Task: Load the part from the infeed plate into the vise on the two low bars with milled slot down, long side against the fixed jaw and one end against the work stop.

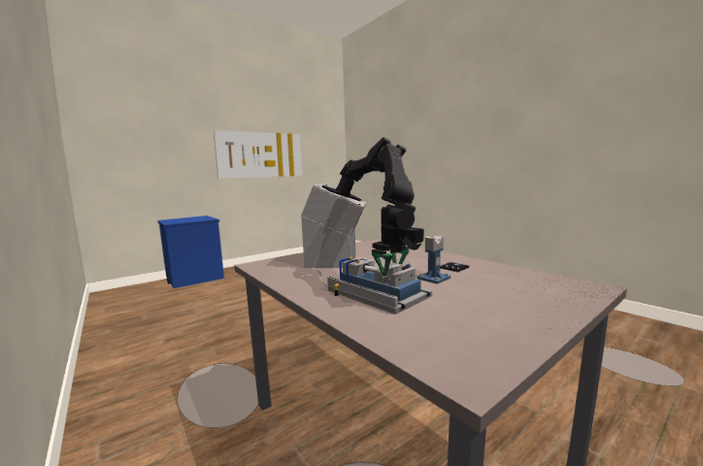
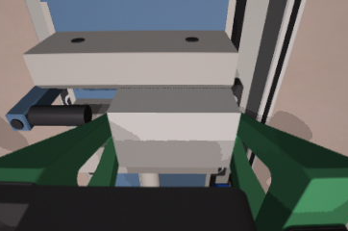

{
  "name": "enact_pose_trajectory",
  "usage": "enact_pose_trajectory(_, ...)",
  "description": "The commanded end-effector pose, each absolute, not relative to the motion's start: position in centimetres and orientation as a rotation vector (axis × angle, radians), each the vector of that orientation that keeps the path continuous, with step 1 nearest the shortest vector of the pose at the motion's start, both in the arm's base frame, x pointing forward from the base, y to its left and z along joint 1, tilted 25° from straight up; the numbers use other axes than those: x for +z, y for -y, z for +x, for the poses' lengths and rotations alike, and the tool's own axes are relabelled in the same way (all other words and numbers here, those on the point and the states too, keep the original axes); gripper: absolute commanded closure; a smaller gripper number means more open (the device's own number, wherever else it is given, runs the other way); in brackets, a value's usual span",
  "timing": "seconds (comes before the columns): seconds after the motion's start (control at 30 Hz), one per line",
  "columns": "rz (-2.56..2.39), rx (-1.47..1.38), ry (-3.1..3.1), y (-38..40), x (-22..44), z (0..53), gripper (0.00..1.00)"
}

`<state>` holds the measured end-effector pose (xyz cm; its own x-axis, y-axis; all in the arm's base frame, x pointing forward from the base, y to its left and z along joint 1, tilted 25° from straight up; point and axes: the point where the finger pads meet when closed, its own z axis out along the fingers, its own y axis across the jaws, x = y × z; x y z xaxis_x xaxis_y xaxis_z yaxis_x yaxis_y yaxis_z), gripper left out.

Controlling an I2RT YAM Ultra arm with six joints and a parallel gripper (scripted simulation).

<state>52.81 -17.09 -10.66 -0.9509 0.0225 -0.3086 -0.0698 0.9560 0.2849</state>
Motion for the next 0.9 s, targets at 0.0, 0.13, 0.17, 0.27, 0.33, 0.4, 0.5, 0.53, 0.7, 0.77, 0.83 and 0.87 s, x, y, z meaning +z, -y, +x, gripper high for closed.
enact_pose_trajectory(0.0,-0.036,0.374,-2.741,18.25,-8.33,54.32,1.0)
enact_pose_trajectory(0.13,-0.036,0.374,-2.741,18.24,-8.27,54.31,1.0)
enact_pose_trajectory(0.17,-0.036,0.373,-2.74,18.25,-8.22,54.34,1.0)
enact_pose_trajectory(0.27,-0.037,0.37,-2.737,18.27,-8.1,54.4,1.0)
enact_pose_trajectory(0.33,-0.038,0.37,-2.736,18.27,-8.02,54.42,1.0)
enact_pose_trajectory(0.4,-0.038,0.369,-2.735,18.27,-7.93,54.44,1.0)
enact_pose_trajectory(0.5,-0.039,0.367,-2.733,18.28,-7.83,54.48,1.0)
enact_pose_trajectory(0.53,-0.039,0.367,-2.734,18.27,-7.84,54.48,1.0)
enact_pose_trajectory(0.7,-0.039,0.368,-2.734,18.25,-7.85,54.46,1.0)
enact_pose_trajectory(0.77,-0.039,0.367,-2.733,18.25,-7.84,54.49,1.0)
enact_pose_trajectory(0.83,-0.039,0.367,-2.733,18.24,-7.84,54.48,1.0)
enact_pose_trajectory(0.87,-0.039,0.367,-2.734,18.24,-7.85,54.48,1.0)
